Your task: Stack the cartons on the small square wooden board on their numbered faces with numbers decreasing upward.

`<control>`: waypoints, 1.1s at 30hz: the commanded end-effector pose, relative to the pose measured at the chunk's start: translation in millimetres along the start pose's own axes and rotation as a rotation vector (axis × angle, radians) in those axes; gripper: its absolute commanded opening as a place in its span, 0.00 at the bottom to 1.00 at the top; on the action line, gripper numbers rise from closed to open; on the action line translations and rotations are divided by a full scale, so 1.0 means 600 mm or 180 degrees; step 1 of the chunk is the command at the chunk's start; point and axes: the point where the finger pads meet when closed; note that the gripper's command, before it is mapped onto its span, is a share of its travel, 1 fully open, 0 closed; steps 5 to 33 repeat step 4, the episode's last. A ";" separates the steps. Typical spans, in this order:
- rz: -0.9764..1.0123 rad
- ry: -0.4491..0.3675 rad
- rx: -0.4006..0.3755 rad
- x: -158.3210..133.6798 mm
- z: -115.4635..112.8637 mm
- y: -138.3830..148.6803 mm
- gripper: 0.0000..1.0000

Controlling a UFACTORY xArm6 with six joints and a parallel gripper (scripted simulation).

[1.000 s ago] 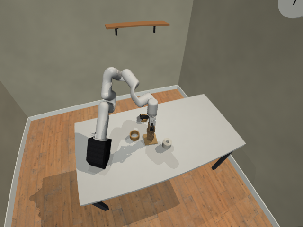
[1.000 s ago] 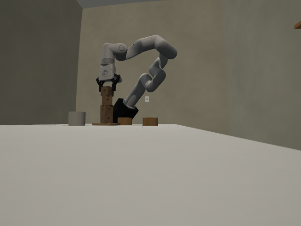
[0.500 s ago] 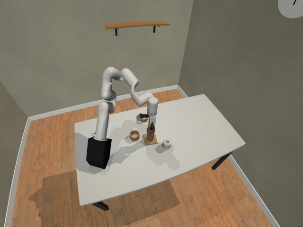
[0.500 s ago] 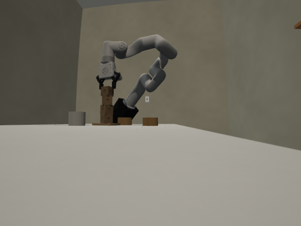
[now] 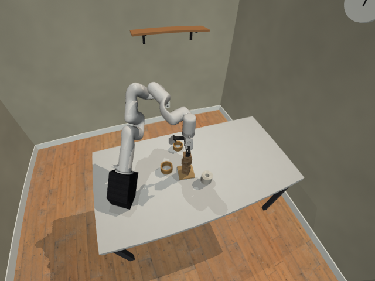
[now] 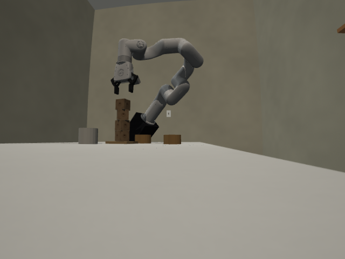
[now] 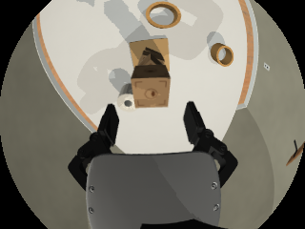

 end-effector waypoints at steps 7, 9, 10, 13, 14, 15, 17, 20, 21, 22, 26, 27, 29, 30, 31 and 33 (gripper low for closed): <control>-0.0005 -0.0010 0.0006 -0.002 -0.003 0.000 1.00; -0.0005 -0.0010 0.0006 -0.002 -0.003 0.000 1.00; -0.0005 -0.0010 0.0006 -0.002 -0.003 0.000 1.00; -0.0005 -0.0010 0.0006 -0.002 -0.003 0.000 1.00; -0.0005 -0.0010 0.0006 -0.002 -0.003 0.000 1.00; -0.0005 -0.0010 0.0006 -0.002 -0.003 0.000 1.00; -0.0005 -0.0010 0.0006 -0.002 -0.003 0.000 1.00; -0.0005 -0.0010 0.0006 -0.002 -0.003 0.000 1.00; -0.0005 -0.0010 0.0006 -0.002 -0.003 0.000 1.00; -0.0005 -0.0010 0.0006 -0.002 -0.003 0.000 1.00; -0.0005 -0.0010 0.0006 -0.002 -0.003 0.000 1.00; -0.0005 -0.0010 0.0006 -0.002 -0.003 0.000 1.00; -0.0005 -0.0010 0.0006 -0.002 -0.003 0.000 1.00; -0.0005 -0.0010 0.0006 -0.002 -0.003 0.000 1.00; -0.0005 -0.0010 0.0006 -0.002 -0.003 0.000 1.00; -0.0005 -0.0010 0.0006 -0.002 -0.003 0.000 1.00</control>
Point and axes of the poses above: the point where the finger pads meet when closed, its own z axis out along the fingers, its own y axis across the jaws, x = y × z, and after that the axes turned 2 degrees about z, right-handed
